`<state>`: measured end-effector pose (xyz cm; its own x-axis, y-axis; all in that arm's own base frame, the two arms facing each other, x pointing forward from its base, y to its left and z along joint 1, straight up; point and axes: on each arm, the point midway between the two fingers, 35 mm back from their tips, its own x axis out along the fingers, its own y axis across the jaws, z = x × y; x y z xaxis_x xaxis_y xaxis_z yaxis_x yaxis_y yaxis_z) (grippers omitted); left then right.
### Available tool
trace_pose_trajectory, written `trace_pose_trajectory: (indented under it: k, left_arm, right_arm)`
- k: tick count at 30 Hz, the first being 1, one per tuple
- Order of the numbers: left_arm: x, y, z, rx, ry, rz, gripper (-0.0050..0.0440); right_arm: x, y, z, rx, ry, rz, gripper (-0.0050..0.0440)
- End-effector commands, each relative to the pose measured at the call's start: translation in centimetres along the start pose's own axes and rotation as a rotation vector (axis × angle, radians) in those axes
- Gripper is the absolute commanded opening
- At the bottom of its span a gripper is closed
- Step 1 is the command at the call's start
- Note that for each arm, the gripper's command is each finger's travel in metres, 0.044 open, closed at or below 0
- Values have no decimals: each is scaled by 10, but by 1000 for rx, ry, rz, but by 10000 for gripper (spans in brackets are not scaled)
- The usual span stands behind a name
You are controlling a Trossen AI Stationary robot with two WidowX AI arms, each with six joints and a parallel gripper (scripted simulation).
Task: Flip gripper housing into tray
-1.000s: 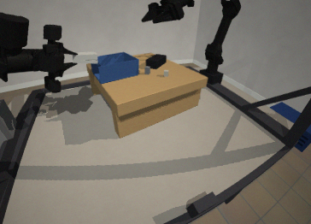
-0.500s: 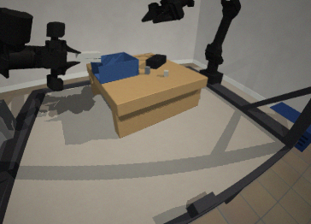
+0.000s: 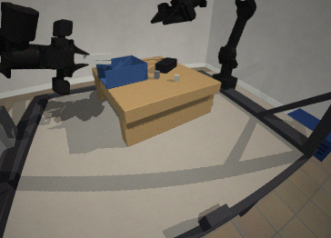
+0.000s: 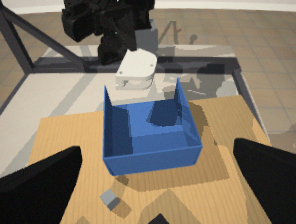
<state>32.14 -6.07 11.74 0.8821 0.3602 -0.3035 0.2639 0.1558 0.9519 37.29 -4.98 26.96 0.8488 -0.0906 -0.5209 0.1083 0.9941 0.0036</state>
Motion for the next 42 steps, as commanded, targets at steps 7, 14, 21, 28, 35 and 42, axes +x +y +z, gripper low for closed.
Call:
trace_pose_trajectory:
  k: [7,14,21,28,35,42]
  left_arm:
    - [2,15,13,-49,-26,-3,118]
    - [3,19,18,-69,-36,-18,118]
    - [4,22,22,-83,-44,-29,118]
    - [5,26,28,-103,-54,-45,118]
    - [5,29,31,-117,-61,-57,118]
    - [6,33,36,-136,-69,-72,118]
  right_arm:
    - [-7,-1,8,-3,-26,-4,436]
    - [-7,-1,8,-3,-26,-4,436]
    - [-7,-1,8,-3,-26,-4,436]
    - [-7,-1,8,-3,-26,-4,436]
    - [-7,-1,8,-3,-26,-4,436]
    - [-7,-1,8,-3,-26,-4,436]
